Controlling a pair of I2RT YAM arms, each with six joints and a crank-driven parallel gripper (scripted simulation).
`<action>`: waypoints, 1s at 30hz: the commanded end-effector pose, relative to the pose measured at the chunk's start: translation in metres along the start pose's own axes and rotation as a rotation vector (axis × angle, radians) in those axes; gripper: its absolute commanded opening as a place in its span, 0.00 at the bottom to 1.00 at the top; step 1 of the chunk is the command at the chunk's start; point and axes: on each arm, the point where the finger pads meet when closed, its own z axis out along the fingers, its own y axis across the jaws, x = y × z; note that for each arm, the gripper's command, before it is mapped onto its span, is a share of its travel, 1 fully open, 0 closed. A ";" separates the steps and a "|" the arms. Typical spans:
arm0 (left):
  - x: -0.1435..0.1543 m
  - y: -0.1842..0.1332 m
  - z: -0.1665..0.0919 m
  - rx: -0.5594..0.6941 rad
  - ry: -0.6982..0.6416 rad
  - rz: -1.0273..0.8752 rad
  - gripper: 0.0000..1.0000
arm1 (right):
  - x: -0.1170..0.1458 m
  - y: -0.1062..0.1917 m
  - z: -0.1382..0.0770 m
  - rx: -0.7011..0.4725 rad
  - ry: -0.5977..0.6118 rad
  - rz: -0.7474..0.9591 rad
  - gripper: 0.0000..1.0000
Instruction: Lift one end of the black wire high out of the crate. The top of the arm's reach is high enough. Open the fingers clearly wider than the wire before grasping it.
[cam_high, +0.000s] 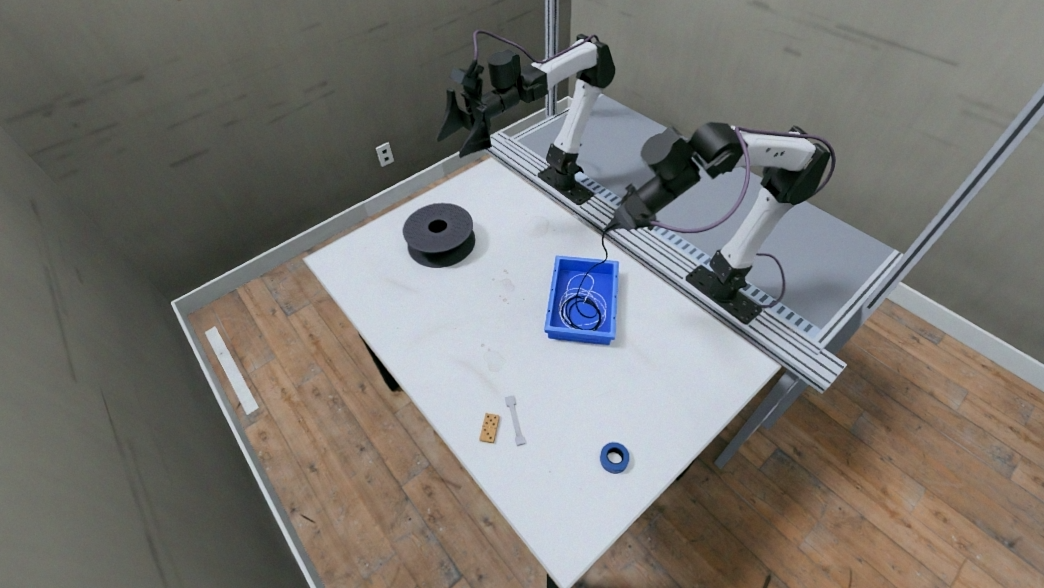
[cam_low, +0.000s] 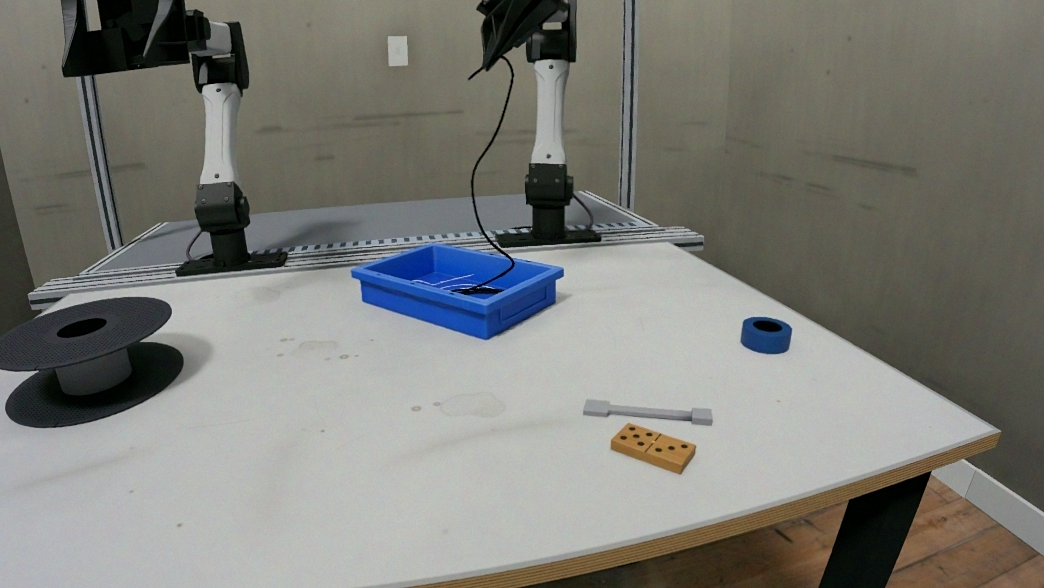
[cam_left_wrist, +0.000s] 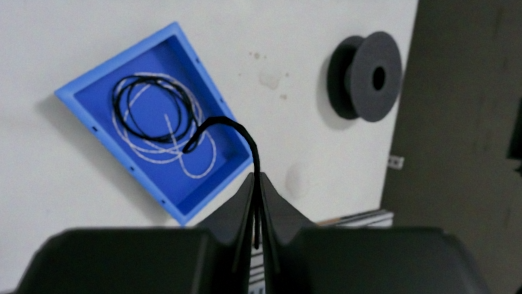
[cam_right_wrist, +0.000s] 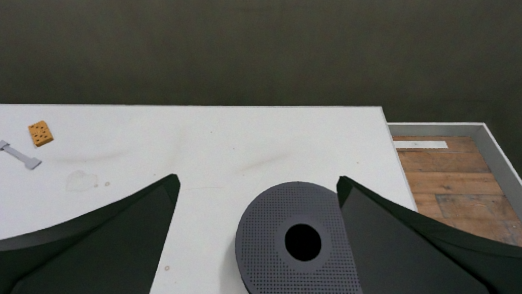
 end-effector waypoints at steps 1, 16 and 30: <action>-0.019 -0.023 -0.022 0.130 -0.104 0.004 0.00 | -0.015 -0.003 -0.004 0.002 -0.054 -0.010 1.00; -0.054 -0.061 -0.080 0.356 -0.303 0.003 0.00 | -0.015 -0.003 -0.004 0.002 -0.054 -0.010 1.00; -0.072 -0.081 -0.110 0.474 -0.407 0.002 0.00 | -0.015 -0.003 -0.004 0.002 -0.054 -0.010 1.00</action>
